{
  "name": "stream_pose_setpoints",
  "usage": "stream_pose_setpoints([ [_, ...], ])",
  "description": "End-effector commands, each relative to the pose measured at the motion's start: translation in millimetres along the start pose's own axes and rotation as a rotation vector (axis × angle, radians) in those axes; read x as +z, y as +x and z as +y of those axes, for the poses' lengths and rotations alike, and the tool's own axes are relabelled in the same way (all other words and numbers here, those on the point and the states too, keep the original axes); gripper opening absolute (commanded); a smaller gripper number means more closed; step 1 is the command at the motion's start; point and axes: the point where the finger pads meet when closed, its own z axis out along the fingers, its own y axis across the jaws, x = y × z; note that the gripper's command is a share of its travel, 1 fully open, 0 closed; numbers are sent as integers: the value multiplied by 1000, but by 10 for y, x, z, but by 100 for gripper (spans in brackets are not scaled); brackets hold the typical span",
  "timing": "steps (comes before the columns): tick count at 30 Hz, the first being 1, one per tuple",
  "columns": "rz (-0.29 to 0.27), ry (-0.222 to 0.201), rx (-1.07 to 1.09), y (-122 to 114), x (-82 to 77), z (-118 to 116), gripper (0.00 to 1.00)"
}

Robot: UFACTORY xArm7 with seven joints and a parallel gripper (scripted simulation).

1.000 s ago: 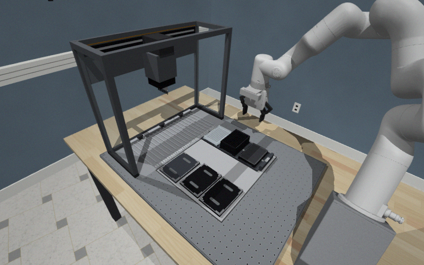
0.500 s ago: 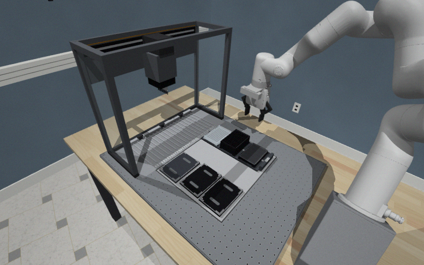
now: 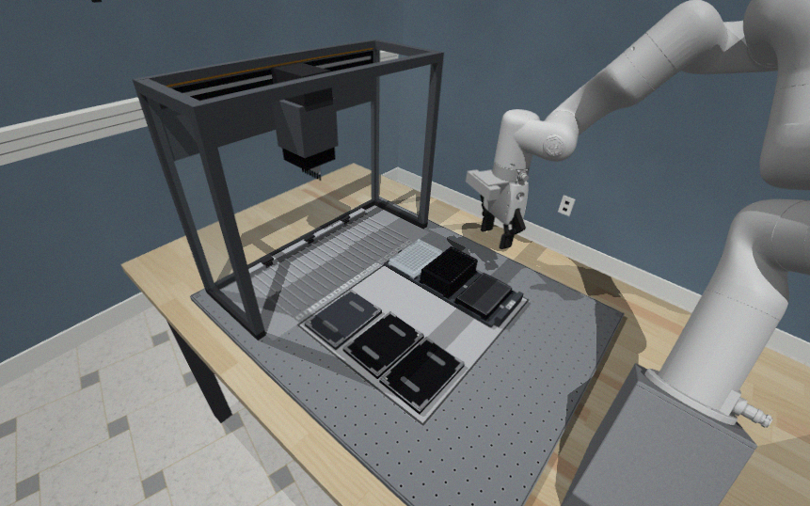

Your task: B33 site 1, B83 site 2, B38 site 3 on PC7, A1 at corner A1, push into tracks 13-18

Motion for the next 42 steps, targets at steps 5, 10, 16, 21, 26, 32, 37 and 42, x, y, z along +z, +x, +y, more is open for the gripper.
stream_pose_setpoints([
  [5,-5,-26,272,49,-12,-388,82],
  [10,-3,-26,372,66,-9,-537,82],
  [16,-1,-26,572,101,-1,-835,82],
  [21,1,-26,739,130,5,-1084,82],
  [26,2,-26,839,147,9,-1233,82],
  [32,5,-26,1039,182,17,-1531,82],
  [37,6,-26,1110,188,18,-1582,82],
  [42,6,-26,1110,187,18,-1582,82],
])
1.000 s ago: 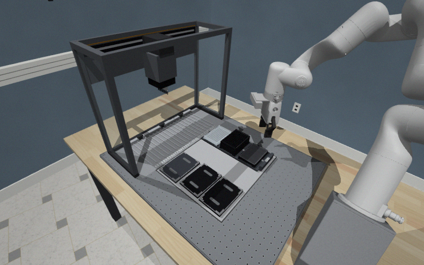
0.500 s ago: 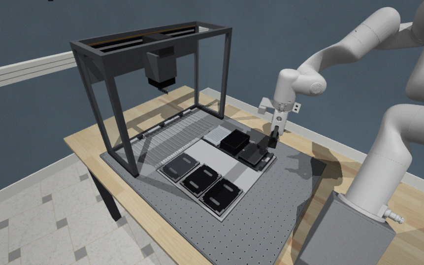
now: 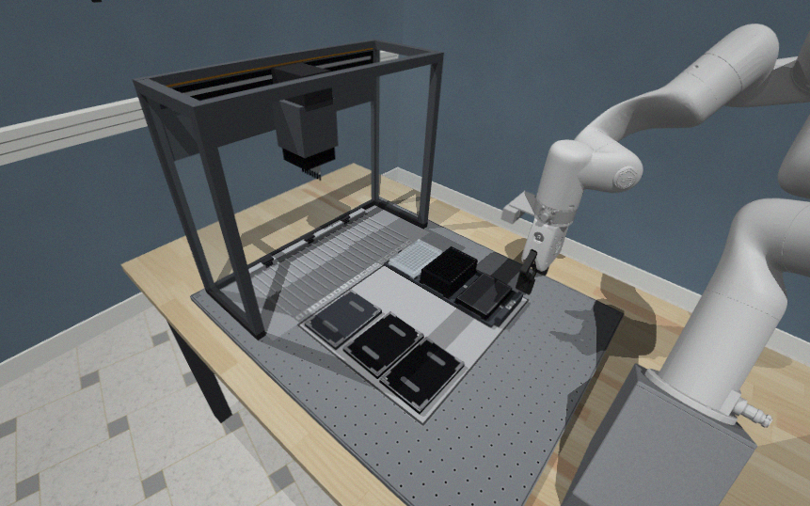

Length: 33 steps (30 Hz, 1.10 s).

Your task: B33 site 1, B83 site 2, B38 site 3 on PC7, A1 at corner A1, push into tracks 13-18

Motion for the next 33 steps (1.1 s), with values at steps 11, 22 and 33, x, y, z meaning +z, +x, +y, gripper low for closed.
stream_pose_setpoints([
  [11,4,0,1,8,58,-4,82],
  [22,4,0,1,8,209,-4,82],
  [33,4,0,1,8,392,-4,82],
])
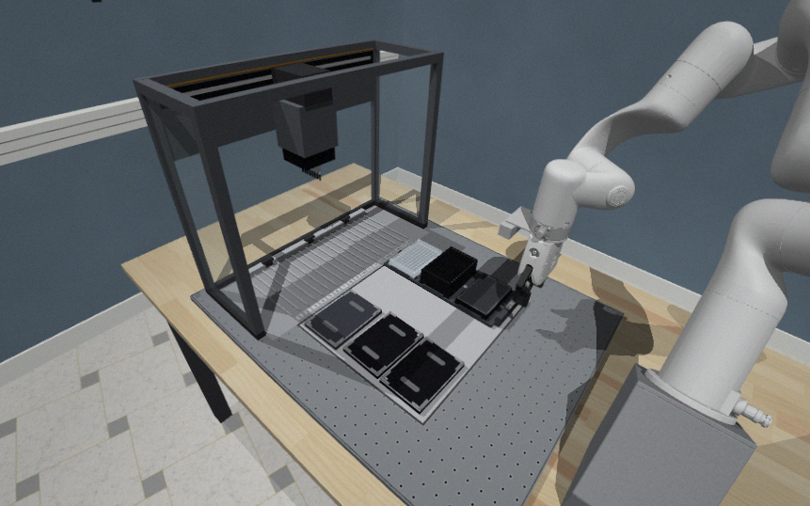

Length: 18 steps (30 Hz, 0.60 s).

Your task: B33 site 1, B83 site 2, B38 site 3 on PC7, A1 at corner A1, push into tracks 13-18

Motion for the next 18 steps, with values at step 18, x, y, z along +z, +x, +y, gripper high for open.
stream_pose_setpoints([
  [18,3,1,0,15,289,-7,82],
])
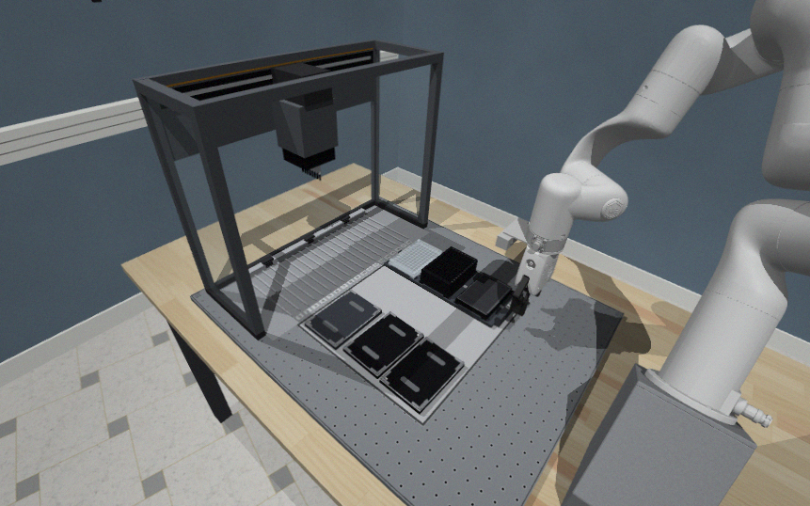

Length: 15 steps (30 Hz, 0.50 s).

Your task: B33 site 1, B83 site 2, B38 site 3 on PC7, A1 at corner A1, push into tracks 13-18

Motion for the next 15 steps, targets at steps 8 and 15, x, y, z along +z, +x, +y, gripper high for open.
stream_pose_setpoints([
  [8,3,1,0,15,138,-6,82],
  [15,3,1,0,15,241,-6,82],
])
